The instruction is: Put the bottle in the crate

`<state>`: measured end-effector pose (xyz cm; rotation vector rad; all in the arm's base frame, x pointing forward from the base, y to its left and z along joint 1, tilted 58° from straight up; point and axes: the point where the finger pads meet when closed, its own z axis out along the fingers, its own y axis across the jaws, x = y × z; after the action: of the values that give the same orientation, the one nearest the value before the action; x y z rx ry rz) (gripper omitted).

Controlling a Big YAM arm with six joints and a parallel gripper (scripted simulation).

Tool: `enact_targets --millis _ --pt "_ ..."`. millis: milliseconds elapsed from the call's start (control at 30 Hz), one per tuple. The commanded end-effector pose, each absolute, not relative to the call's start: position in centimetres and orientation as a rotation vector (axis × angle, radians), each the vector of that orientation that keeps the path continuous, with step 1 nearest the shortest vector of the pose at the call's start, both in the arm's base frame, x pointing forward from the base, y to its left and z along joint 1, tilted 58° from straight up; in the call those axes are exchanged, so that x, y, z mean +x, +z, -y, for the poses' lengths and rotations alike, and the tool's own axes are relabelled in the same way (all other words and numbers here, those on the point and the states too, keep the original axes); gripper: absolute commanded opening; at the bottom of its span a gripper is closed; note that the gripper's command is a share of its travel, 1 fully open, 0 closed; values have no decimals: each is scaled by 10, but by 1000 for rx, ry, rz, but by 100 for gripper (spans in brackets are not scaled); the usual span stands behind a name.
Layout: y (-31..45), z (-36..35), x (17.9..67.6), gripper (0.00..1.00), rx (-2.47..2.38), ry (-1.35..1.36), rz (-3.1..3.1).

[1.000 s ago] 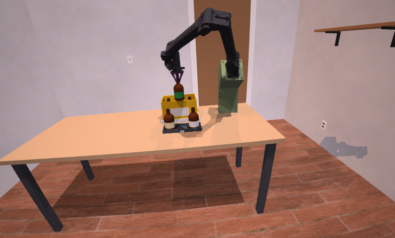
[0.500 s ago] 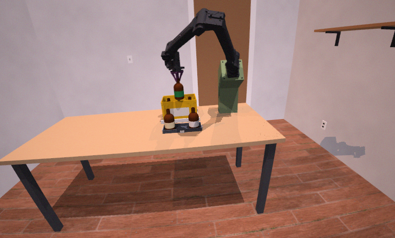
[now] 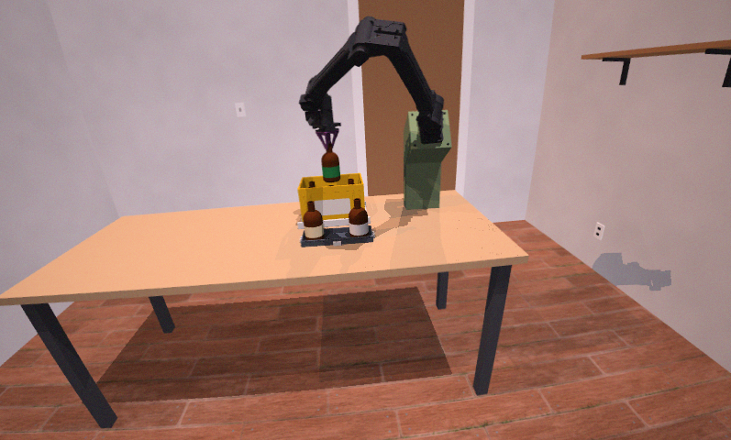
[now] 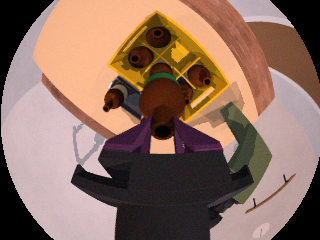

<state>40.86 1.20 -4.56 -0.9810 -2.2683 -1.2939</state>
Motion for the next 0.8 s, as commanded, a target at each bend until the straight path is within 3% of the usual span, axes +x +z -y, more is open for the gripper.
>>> enact_targets --millis 0,767 --pt "-49 11 430 0 -981 -1325 2322" --pt "-83 33 432 0 -985 -1322 2312"
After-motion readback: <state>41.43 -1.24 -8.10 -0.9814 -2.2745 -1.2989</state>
